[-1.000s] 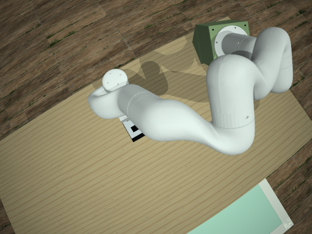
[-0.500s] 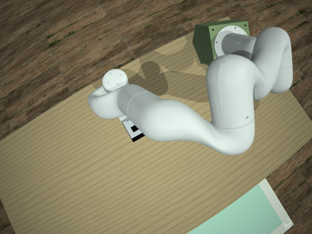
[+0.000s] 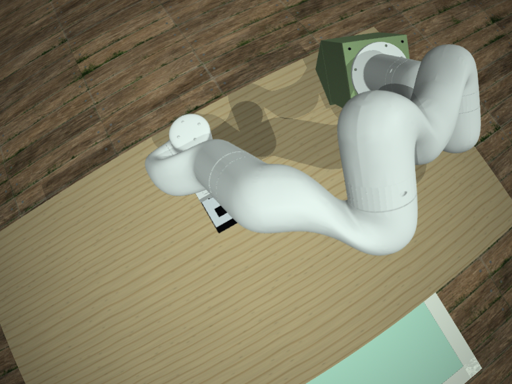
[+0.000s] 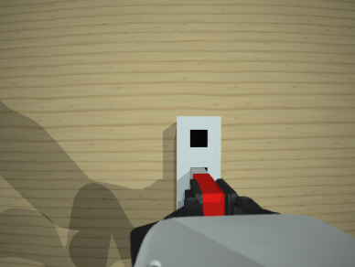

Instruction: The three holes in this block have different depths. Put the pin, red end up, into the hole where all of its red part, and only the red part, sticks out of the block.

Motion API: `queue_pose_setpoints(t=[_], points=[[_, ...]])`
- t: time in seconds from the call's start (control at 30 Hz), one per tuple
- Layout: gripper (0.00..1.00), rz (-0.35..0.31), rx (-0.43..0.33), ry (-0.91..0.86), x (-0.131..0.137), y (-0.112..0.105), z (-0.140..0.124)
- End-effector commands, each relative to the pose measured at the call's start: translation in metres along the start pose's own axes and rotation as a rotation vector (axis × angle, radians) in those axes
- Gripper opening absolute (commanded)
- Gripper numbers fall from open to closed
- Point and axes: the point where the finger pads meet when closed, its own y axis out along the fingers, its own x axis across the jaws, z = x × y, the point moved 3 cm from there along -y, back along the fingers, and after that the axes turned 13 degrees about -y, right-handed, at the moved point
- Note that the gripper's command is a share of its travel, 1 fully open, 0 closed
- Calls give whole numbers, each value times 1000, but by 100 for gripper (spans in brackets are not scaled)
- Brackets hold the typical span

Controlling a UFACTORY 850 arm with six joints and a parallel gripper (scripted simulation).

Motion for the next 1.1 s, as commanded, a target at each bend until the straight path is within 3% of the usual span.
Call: queue_pose_setpoints(t=[0.0, 1.07], points=[[0, -1, -1, 0, 1, -1, 0], [0, -1, -1, 0, 2, 3, 0]])
